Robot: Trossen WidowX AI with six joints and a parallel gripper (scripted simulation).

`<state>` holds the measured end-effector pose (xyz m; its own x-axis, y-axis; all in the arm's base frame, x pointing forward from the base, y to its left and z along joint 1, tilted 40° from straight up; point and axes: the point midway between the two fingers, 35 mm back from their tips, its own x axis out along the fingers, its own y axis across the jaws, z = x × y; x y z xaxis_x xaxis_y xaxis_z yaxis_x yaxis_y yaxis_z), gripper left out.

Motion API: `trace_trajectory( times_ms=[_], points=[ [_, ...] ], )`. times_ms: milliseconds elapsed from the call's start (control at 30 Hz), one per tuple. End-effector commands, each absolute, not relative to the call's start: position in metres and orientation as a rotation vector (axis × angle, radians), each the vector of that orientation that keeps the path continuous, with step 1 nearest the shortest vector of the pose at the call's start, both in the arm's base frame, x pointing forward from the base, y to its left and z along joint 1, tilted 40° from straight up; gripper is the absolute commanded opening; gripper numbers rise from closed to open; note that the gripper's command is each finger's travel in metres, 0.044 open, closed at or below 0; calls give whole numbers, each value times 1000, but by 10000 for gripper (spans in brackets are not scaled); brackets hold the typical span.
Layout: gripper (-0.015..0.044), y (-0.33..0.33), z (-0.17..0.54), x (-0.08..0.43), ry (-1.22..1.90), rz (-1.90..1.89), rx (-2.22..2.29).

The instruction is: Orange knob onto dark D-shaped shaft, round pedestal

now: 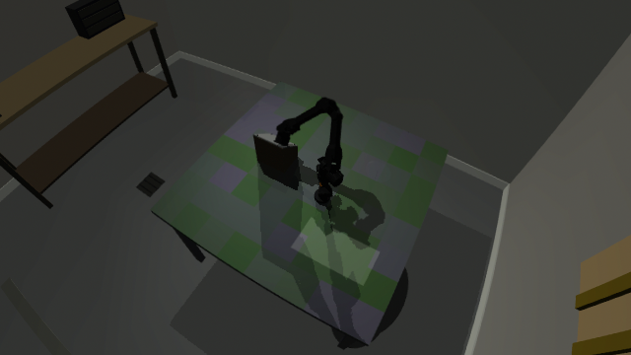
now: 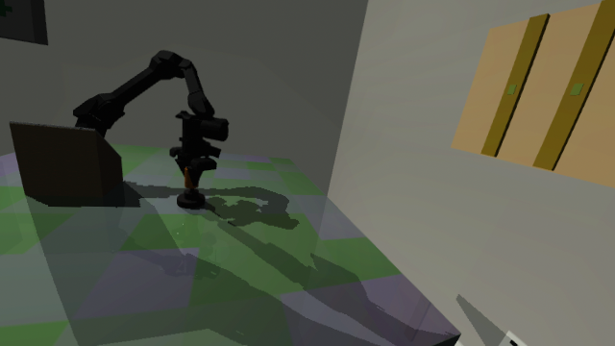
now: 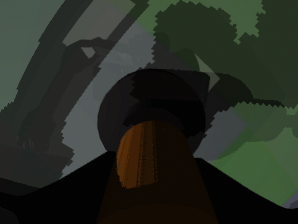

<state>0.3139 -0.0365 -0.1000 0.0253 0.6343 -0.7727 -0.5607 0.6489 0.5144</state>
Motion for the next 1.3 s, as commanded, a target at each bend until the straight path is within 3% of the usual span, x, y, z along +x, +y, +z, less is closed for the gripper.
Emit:
trace_trajectory(
  times_ms=[0, 1267],
  points=[
    [0, -38, -97, 313, 1236, 925, 77],
    [0, -38, -98, 315, 1133, 1049, -90]
  ],
)
